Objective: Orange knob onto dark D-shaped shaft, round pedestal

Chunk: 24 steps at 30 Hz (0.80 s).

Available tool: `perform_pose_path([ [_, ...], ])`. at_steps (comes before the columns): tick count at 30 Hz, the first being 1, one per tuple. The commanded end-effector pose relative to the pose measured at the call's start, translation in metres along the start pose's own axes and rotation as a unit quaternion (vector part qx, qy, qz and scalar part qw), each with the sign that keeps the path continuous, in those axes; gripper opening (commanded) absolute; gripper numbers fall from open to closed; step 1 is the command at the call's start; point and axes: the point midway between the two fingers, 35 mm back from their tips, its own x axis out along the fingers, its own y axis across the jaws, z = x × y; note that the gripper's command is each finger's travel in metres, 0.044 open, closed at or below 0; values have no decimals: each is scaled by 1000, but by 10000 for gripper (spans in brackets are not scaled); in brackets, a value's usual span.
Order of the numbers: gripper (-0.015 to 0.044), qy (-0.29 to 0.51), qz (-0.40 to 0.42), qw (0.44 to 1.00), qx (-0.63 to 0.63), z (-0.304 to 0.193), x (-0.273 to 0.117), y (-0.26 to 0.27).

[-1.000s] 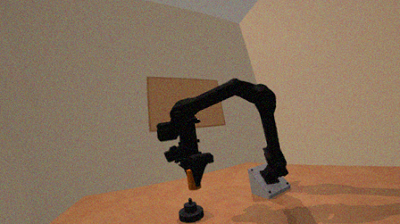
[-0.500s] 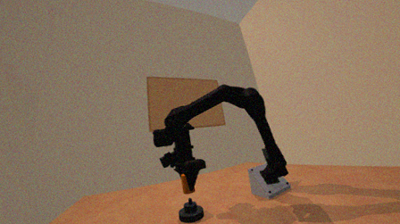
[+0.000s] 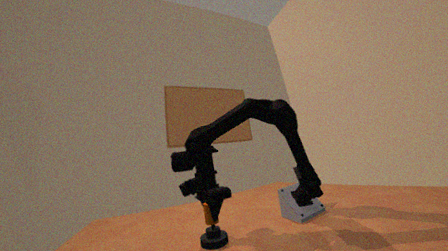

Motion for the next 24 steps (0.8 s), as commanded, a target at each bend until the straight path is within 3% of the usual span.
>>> perform_pose_path([
  [1,0,-4,0,1000,1,1,-2,-2],
  [24,0,-4,0,1000,1,0,-2,-1],
])
